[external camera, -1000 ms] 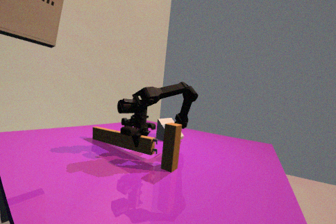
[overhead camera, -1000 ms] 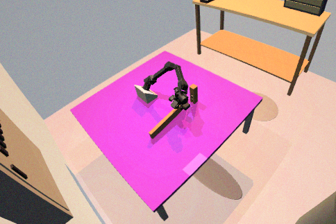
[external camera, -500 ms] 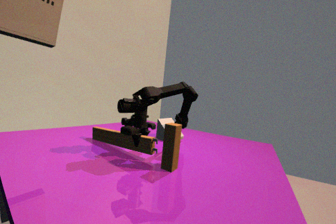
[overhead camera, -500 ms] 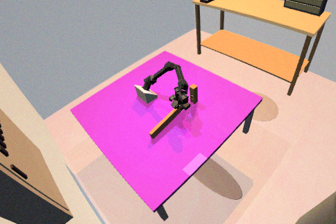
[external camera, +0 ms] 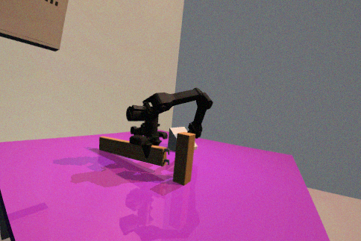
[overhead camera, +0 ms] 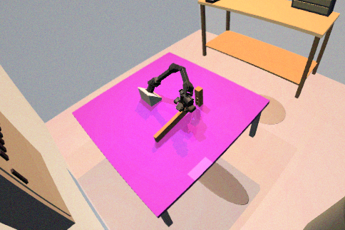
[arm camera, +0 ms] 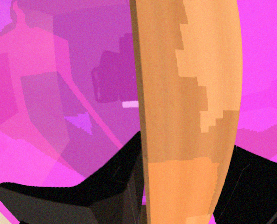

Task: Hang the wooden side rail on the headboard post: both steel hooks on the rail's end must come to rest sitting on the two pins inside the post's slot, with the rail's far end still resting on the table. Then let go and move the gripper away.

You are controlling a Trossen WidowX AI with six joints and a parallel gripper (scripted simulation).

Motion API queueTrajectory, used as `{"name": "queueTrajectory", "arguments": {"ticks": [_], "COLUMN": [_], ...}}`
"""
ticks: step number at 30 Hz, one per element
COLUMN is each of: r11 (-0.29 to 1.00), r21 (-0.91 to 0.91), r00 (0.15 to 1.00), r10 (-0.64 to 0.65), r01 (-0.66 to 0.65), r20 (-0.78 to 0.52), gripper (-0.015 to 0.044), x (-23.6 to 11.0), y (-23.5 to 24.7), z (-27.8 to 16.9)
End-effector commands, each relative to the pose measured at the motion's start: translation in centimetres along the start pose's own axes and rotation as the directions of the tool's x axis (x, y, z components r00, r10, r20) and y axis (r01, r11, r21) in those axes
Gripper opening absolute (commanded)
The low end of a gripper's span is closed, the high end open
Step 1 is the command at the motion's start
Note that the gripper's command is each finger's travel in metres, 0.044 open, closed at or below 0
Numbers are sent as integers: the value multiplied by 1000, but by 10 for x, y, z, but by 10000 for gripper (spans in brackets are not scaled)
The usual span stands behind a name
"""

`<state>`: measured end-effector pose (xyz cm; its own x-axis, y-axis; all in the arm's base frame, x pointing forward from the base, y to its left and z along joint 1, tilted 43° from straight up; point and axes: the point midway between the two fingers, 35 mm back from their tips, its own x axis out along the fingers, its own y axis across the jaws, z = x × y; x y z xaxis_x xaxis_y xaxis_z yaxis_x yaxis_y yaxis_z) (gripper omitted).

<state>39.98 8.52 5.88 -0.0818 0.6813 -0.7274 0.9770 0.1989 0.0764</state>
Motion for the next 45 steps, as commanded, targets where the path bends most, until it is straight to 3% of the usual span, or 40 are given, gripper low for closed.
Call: {"name": "queueTrajectory", "arguments": {"ticks": [1,45], "r11": [1000,1000], "r21": [-5,-6], "r00": [1000,1000], "r10": [20,21], "r01": [-20,-21], "r20": [5,5], "gripper": [0,0], "x": [-8,-7], "y": [4,9], "z": [1,-4]}}
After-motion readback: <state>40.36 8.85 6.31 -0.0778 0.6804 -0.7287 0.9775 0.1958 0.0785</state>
